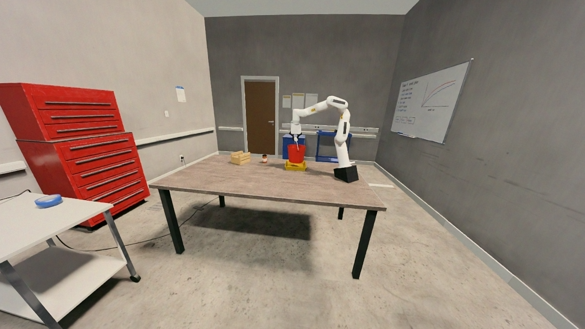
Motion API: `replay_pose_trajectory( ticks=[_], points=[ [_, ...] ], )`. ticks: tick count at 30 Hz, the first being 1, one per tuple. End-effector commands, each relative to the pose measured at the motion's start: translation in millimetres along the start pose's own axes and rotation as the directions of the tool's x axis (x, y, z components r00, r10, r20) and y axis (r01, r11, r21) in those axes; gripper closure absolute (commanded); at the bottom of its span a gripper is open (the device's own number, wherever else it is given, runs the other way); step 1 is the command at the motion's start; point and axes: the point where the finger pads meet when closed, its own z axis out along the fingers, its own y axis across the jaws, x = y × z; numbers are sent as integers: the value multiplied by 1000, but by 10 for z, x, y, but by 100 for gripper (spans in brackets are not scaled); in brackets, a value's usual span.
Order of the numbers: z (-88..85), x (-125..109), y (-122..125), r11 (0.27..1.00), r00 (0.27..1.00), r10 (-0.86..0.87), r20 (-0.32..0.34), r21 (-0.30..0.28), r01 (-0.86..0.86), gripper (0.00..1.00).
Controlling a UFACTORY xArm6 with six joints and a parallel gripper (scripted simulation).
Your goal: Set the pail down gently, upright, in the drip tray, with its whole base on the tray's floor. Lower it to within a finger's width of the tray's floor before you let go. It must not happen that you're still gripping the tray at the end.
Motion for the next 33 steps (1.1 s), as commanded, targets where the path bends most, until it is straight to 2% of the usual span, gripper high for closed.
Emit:
replay_pose_trajectory(
  ticks=[1, 33],
  points=[
    [40, 8, -11, 1000, 1000, 1, -2, 5, -1, 100],
    [400, 9, -12, 1000, 1000, 1, -2, 5, -1, 100]
  ],
)
